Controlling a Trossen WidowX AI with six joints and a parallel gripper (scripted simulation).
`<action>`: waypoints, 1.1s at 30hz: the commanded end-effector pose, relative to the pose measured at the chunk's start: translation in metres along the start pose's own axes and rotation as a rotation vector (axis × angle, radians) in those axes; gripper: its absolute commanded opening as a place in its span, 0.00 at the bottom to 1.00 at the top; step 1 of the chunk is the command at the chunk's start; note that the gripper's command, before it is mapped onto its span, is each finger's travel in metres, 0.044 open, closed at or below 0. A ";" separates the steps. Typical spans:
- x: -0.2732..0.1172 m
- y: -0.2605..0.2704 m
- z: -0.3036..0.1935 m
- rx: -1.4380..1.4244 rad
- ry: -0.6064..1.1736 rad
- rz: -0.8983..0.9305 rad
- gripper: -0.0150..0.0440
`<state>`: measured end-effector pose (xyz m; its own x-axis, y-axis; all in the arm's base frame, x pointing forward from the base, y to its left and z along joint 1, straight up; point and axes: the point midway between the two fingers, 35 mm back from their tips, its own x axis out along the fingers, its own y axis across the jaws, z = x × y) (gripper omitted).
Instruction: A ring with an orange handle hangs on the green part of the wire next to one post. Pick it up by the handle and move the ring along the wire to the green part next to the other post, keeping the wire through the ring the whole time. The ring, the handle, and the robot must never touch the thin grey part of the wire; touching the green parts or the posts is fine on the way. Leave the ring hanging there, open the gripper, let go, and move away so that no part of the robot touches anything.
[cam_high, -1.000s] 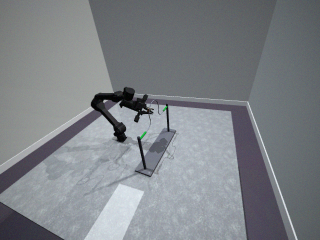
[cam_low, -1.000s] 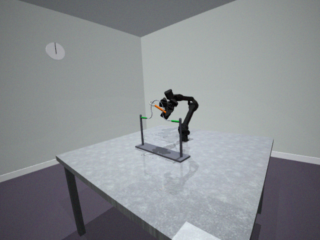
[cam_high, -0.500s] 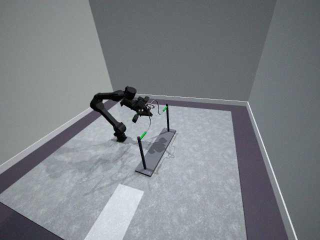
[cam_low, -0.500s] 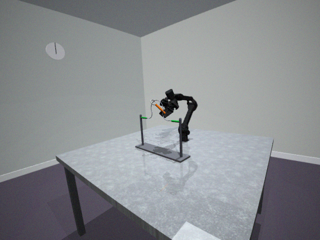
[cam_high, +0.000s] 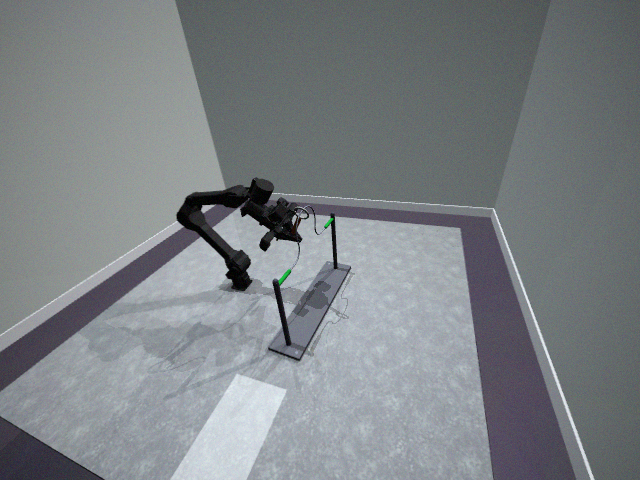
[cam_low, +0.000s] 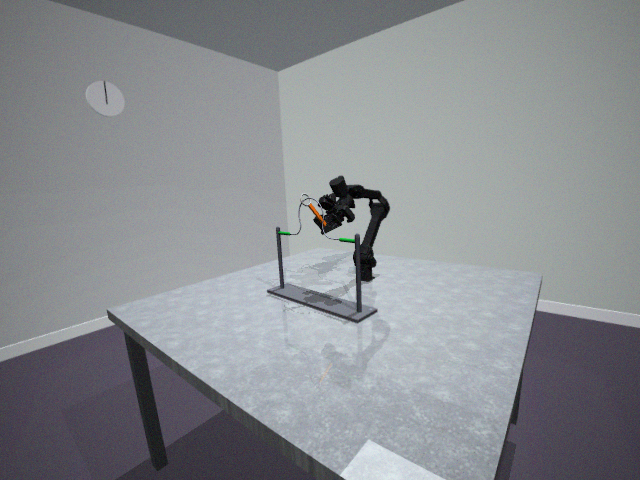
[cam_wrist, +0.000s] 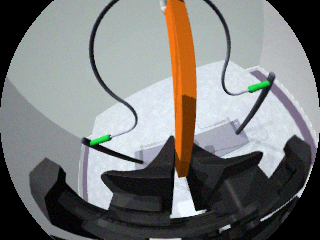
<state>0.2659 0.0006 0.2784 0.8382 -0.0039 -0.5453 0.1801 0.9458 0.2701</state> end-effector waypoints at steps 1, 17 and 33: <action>0.000 -0.002 0.001 -0.049 -0.009 -0.031 0.00; 0.000 -0.015 0.003 -0.260 -0.041 -0.172 0.00; -0.001 -0.028 0.008 -0.473 -0.072 -0.312 0.00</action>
<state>0.2641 -0.0261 0.2795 0.8215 -0.2918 -0.4898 0.1899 0.9501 -0.2475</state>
